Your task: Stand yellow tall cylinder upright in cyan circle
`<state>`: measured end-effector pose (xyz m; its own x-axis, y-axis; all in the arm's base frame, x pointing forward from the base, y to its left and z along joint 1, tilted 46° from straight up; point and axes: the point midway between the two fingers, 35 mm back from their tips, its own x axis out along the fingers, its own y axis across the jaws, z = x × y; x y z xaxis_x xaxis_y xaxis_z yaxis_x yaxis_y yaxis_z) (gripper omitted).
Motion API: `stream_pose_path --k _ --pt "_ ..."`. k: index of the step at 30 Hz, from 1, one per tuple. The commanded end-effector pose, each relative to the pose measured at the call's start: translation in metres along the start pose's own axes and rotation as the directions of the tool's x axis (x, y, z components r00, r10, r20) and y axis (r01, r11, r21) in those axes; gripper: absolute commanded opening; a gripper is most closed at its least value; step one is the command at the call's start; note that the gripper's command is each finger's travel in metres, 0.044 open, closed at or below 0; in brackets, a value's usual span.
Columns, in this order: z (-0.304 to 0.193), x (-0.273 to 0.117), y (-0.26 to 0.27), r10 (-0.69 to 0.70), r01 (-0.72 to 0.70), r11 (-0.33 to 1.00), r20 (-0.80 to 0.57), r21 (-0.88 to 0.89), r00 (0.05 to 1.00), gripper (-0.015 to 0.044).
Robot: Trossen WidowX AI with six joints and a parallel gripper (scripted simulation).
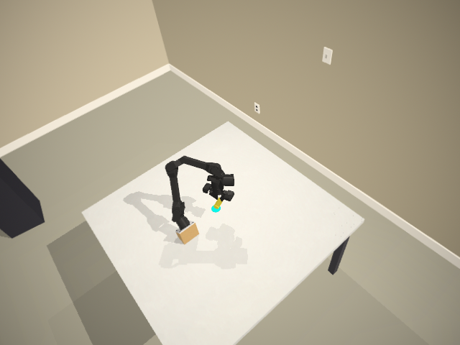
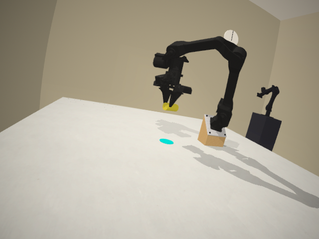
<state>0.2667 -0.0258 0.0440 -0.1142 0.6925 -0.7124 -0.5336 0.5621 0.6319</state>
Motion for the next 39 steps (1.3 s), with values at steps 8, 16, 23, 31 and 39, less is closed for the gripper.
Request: stream_pose_path --k 8,16,23,31,39 --pt "0.006 -0.003 0.021 0.000 -0.002 0.962 0.006 0.272 1.000 0.0105" --pt "0.010 -0.005 0.034 0.002 -0.004 0.893 0.006 0.450 1.000 0.0105" --pt "0.012 -0.005 0.045 0.003 -0.006 0.806 0.006 0.592 1.000 0.0105" --pt "0.014 -0.006 0.057 0.005 -0.009 0.691 0.007 0.723 1.000 0.0105" --pt "0.014 -0.006 0.058 -0.003 -0.001 0.688 0.004 0.725 1.000 0.0105"
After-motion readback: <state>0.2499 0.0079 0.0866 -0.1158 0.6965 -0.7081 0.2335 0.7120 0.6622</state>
